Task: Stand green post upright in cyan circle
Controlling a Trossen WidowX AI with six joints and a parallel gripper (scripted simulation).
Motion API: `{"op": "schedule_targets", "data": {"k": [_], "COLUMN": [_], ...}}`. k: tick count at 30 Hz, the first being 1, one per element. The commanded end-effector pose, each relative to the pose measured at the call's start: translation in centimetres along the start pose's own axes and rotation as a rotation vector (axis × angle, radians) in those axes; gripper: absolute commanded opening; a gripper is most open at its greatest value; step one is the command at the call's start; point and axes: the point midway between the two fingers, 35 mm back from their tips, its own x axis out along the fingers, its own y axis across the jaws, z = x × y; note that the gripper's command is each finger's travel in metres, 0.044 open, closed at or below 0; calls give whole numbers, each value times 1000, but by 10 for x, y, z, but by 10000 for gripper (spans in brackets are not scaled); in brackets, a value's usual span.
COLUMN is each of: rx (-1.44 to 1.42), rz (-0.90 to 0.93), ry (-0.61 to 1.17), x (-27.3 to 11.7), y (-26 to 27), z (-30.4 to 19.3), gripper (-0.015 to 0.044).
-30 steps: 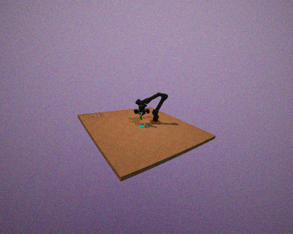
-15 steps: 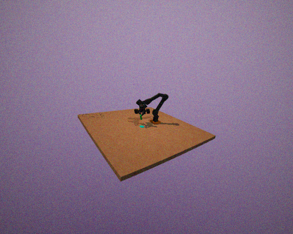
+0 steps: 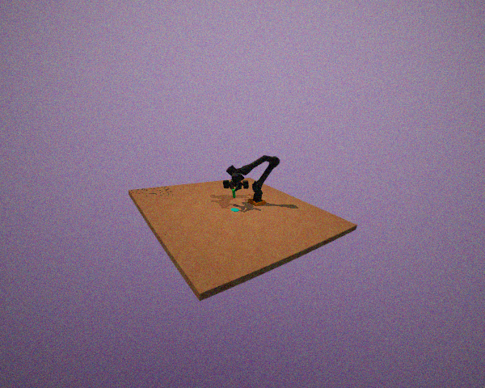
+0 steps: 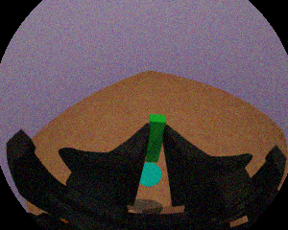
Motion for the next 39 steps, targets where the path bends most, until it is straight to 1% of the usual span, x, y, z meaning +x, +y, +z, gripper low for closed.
{"op": "schedule_targets", "data": {"k": [1, 39], "rx": [-18, -148], "rz": [4, 21], "ry": [-28, -229], "x": [-2, -24], "y": [2, 20], "z": [0, -5], "gripper": [23, 23]}}
